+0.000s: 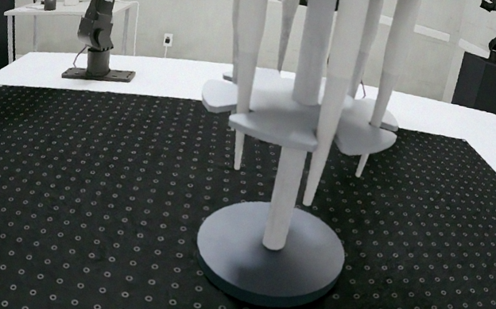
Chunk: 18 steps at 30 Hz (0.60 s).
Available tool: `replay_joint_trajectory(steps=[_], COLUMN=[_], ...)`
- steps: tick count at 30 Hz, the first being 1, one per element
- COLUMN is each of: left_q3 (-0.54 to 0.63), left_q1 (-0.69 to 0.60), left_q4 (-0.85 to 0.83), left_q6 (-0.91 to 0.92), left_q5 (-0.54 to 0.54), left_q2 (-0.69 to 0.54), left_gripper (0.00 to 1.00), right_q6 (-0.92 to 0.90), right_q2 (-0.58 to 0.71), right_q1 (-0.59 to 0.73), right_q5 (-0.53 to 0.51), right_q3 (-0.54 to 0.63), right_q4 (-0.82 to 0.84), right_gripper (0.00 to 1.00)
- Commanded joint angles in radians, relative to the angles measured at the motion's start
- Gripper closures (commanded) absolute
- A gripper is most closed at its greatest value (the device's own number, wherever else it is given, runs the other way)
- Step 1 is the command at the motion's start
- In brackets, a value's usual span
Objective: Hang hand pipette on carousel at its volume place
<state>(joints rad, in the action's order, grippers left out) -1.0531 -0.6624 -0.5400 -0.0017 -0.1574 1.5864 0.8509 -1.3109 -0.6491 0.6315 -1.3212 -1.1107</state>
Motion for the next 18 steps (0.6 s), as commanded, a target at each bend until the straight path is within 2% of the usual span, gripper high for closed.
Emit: replay_joint_trajectory(steps=[1, 2, 11, 18], left_q3=[-0.046, -0.048, -0.083, -0.081], left_q1=[0.011, 0.008, 0.032, 0.022], left_q4=[-0.030, -0.031, -0.035, -0.036], left_q6=[-0.011, -0.011, -0.012, -0.012], left_q5=[0.011, 0.014, 0.032, 0.027], left_q2=[0.004, -0.018, 0.046, 0.012], left_gripper=[0.88, 0.88, 0.88, 0.88], right_q6=[0.006, 0.006, 0.006, 0.006], right_q2=[-0.006, -0.006, -0.006, -0.006], right_q1=[-0.009, -0.009, -0.009, -0.009], right_q5=[0.016, 0.016, 0.016, 0.016], right_q3=[-0.020, -0.020, -0.020, -0.020], right_q4=[0.008, 0.008, 0.008, 0.008], right_gripper=[0.00, 0.00, 0.00, 0.00])
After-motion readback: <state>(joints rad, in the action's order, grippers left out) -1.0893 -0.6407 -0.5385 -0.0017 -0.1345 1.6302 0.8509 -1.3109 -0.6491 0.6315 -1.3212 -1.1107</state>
